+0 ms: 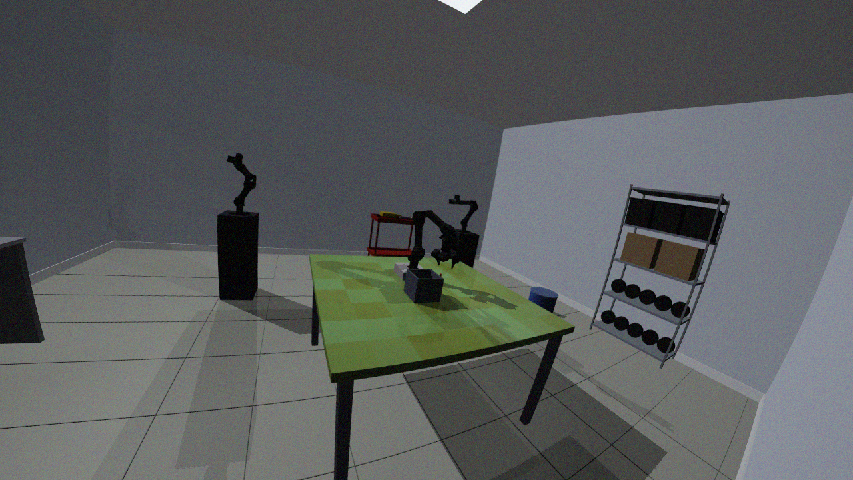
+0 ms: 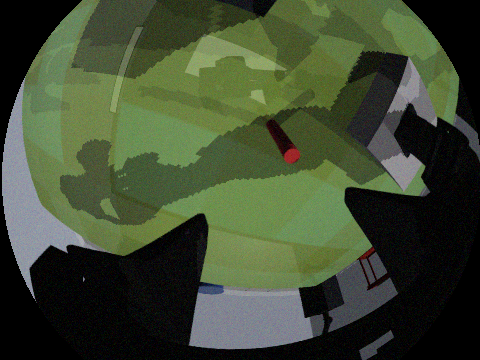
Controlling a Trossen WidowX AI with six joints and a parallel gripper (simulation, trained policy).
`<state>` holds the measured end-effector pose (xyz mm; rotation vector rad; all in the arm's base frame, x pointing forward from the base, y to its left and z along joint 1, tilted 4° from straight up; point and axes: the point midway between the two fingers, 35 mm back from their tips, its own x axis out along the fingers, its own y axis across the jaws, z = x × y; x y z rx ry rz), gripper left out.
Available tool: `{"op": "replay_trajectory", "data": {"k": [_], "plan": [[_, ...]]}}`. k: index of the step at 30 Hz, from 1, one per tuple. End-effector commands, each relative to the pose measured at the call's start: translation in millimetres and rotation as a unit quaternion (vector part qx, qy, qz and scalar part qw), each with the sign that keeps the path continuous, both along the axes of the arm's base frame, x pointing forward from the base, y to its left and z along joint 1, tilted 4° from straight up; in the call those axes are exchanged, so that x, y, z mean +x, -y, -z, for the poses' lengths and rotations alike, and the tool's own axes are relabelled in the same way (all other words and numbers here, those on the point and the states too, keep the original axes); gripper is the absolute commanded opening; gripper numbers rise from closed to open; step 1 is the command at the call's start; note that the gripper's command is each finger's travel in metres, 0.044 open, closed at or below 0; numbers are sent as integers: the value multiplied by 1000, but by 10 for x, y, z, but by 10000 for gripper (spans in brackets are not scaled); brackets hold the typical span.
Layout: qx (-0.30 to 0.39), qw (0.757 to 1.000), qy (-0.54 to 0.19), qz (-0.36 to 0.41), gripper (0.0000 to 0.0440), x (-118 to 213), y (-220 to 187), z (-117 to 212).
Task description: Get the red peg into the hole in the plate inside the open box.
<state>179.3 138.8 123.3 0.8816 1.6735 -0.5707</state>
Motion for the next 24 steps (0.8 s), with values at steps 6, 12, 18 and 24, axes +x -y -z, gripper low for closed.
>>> {"op": "replay_trajectory", "data": {"k": [6, 12, 18, 24], "plan": [[-66, 995, -42, 61, 437, -291, 111, 127], [-92, 991, -45, 81, 440, -323, 154, 269], [-105, 988, -46, 99, 439, -306, 177, 455], [-111, 986, -42, 116, 431, -275, 186, 635]]}}
